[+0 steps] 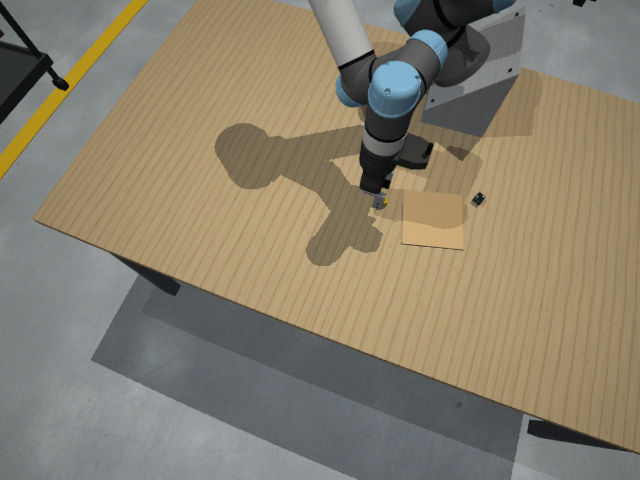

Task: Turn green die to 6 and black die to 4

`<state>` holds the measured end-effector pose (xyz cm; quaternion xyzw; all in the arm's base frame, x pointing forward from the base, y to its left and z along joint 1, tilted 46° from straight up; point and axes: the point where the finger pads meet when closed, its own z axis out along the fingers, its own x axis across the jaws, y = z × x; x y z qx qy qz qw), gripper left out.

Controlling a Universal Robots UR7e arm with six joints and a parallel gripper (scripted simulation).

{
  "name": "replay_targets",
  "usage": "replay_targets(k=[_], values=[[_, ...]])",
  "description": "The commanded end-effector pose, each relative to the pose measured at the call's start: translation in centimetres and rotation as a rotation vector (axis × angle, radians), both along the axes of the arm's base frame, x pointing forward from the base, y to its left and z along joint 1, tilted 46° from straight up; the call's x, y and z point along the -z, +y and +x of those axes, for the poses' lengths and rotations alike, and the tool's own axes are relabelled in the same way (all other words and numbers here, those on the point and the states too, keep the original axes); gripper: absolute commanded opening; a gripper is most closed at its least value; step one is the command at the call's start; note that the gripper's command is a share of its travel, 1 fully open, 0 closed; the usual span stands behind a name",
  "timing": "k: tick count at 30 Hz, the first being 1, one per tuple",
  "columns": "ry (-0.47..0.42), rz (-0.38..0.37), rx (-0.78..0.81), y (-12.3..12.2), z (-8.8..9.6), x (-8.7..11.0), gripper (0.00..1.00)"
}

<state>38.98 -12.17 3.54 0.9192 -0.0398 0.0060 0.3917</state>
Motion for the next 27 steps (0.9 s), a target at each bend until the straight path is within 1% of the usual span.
replay_targets(k=[1, 6, 11, 16, 21, 23, 27], values=[[-0.001, 0.000, 0.000, 0.0, 0.0, 0.0, 1.00], [-0.001, 0.000, 0.000, 0.2, -0.1, 0.2, 1.00], [-0.001, 0.000, 0.000, 1.1, -0.5, 1.1, 1.00], [-0.001, 0.000, 0.000, 2.9, -1.3, 2.9, 1.00], [-0.001, 0.000, 0.000, 5.2, -2.5, 5.3, 1.00], [-0.001, 0.000, 0.000, 5.2, -2.5, 5.3, 1.00], [-0.001, 0.000, 0.000, 7.3, -3.5, 7.5, 1.00]])
